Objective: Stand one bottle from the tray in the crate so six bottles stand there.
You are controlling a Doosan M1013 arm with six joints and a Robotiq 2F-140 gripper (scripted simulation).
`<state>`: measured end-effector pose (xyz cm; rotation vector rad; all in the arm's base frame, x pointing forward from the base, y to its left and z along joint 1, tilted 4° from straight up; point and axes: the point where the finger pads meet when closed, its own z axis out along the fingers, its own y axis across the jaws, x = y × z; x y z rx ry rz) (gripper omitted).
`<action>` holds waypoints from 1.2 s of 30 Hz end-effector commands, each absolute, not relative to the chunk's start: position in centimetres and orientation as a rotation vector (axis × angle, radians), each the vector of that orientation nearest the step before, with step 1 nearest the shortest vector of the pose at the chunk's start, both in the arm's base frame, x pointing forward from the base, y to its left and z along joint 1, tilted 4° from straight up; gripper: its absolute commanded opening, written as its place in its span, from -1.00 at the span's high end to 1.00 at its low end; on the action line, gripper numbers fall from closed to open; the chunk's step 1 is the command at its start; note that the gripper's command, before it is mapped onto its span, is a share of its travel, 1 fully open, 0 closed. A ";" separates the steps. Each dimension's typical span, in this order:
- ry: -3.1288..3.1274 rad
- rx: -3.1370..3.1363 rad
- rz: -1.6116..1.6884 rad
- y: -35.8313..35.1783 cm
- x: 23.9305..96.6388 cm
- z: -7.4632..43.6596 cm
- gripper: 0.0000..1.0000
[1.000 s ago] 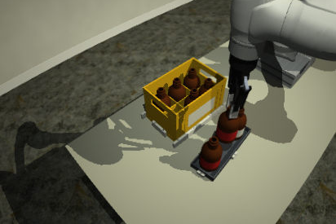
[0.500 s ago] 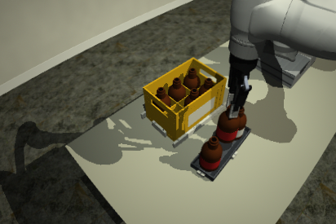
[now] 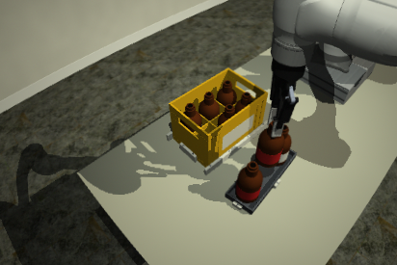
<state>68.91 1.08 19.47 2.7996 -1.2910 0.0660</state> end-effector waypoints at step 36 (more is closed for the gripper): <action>-1.291 2.800 0.066 1.3 68.9 22.2 1.00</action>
